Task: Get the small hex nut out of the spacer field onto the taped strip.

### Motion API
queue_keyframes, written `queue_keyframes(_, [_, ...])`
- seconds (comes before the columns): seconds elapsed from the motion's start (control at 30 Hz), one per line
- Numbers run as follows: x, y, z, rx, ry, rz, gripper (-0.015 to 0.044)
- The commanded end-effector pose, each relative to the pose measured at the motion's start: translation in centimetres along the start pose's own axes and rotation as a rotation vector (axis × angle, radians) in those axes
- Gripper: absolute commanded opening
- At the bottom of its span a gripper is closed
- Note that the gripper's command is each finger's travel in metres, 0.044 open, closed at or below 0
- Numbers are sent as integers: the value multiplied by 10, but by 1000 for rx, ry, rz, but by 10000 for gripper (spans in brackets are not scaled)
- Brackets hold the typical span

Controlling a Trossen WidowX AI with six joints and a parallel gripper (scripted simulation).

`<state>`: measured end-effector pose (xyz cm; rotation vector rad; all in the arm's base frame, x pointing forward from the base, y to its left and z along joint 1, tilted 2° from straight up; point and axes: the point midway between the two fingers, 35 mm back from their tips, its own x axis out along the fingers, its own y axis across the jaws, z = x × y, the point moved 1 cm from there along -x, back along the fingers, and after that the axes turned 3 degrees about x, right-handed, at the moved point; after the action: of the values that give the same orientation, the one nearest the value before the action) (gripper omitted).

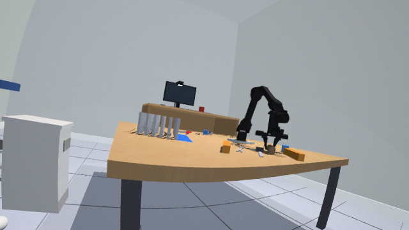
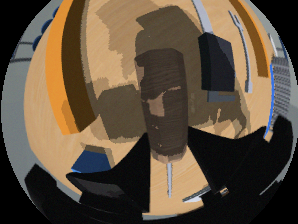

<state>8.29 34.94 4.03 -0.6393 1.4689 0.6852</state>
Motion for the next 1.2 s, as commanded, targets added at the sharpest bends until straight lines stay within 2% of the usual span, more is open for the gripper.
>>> queue_keyframes(0.0, [1,0,-1,3,2,2,148])
queue_keyframes(0.1, [1,0,-1,3,2,2,128])
queue_keyframes(0.27, [-22,1,1,2,1,2,0])
queue_keyframes(0.47, [-59,0,0,0,0,0,0])
queue_keyframes(0.63, [-60,0,-1,22,0,0,0])
queue_keyframes(1.17, [-56,-3,-29,542,4,-2,0])
